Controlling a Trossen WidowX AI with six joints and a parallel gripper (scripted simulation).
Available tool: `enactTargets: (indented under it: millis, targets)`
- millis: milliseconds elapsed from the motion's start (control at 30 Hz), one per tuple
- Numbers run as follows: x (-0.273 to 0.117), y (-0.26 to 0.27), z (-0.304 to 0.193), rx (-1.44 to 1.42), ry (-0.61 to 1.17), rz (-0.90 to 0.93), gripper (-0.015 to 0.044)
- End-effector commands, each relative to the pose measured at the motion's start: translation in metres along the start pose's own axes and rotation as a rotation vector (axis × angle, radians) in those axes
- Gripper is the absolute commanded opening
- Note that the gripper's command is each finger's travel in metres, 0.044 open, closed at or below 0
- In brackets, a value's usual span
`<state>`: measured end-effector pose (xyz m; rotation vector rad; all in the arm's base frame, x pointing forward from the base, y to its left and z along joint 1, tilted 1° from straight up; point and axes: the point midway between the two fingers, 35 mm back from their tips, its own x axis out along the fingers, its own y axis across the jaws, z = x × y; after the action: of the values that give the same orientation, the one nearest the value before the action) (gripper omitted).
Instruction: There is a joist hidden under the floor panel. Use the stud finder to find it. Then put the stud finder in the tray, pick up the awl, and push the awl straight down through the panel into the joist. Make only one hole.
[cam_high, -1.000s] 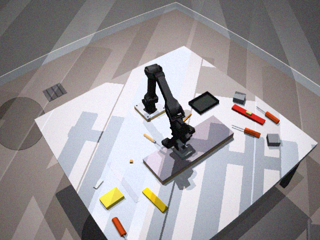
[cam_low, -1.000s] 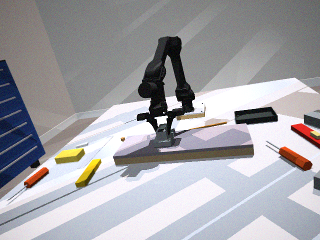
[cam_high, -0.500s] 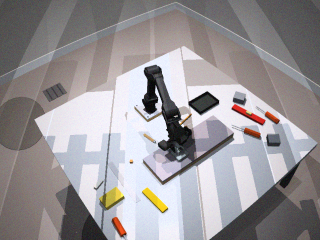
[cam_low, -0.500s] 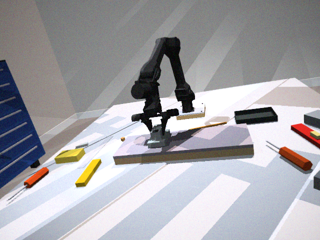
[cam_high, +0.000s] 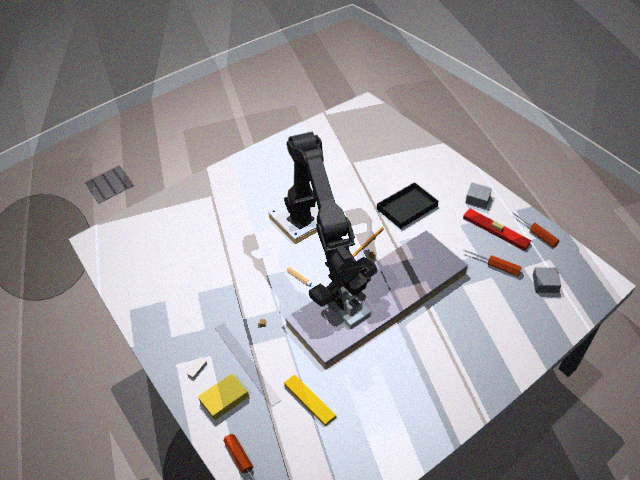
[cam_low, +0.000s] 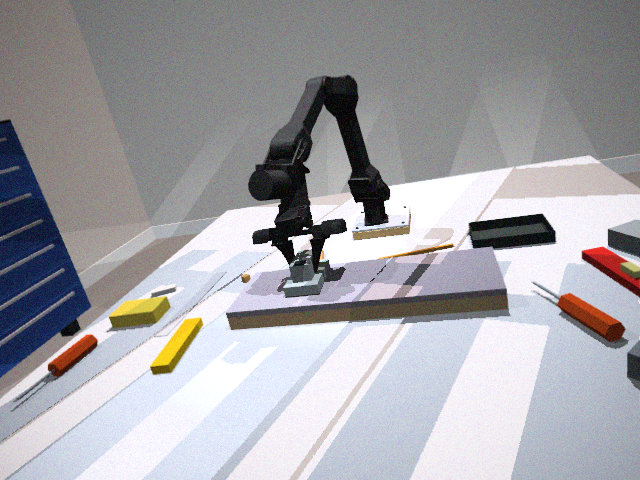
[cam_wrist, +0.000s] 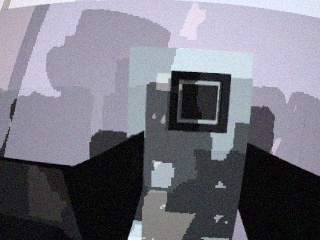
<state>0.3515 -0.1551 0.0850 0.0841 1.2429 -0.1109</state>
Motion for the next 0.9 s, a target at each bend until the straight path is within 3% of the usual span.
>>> enactTargets:
  millis: [0,867]
  targets:
    - [0.001,-0.007,0.0,0.0,0.002,-0.001,0.0]
    - [0.0,-0.047,0.0,-0.001,0.002,-0.005,0.0]
